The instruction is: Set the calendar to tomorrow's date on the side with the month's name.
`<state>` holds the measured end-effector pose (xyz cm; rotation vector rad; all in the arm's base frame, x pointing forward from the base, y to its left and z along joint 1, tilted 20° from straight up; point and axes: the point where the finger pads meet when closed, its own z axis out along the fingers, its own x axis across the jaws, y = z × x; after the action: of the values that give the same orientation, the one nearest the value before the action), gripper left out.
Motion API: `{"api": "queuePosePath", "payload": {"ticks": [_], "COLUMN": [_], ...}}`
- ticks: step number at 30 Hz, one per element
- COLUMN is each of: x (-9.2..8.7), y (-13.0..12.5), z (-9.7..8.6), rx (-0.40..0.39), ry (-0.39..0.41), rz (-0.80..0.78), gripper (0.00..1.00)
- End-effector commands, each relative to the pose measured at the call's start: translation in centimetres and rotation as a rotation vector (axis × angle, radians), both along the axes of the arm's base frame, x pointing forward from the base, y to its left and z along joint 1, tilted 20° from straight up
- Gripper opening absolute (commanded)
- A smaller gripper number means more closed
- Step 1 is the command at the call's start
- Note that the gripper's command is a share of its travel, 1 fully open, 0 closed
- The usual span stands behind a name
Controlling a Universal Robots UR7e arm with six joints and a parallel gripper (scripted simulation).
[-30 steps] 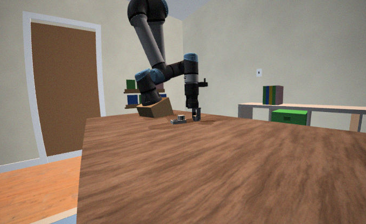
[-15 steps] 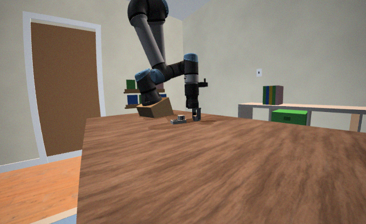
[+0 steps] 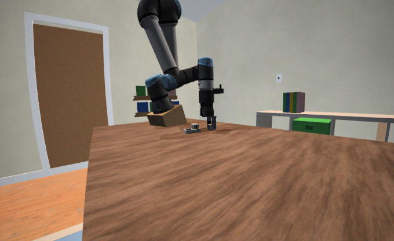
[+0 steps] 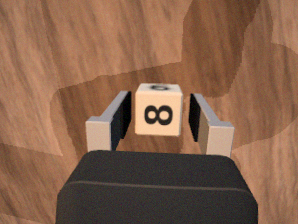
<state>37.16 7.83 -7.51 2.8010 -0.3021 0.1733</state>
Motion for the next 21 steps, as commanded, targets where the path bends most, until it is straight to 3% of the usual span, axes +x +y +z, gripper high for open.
{"api": "queuePosePath", "payload": {"ticks": [1, 4, 5, 21], "x": [-0.16, -0.16, -0.16, -0.16], "y": [-0.02, -0.02, -0.02, -0.02], "z": [-0.04, -0.04, -0.04, -0.04], "rx": [0.001, 0.001, 0.001, 0.001], "ry": [0.002, 0.002, 0.002, 0.002], "rz": [0.0, 0.0, 0.0, 0.0], "gripper": [0.87, 0.87, 0.57, 0.57]}}
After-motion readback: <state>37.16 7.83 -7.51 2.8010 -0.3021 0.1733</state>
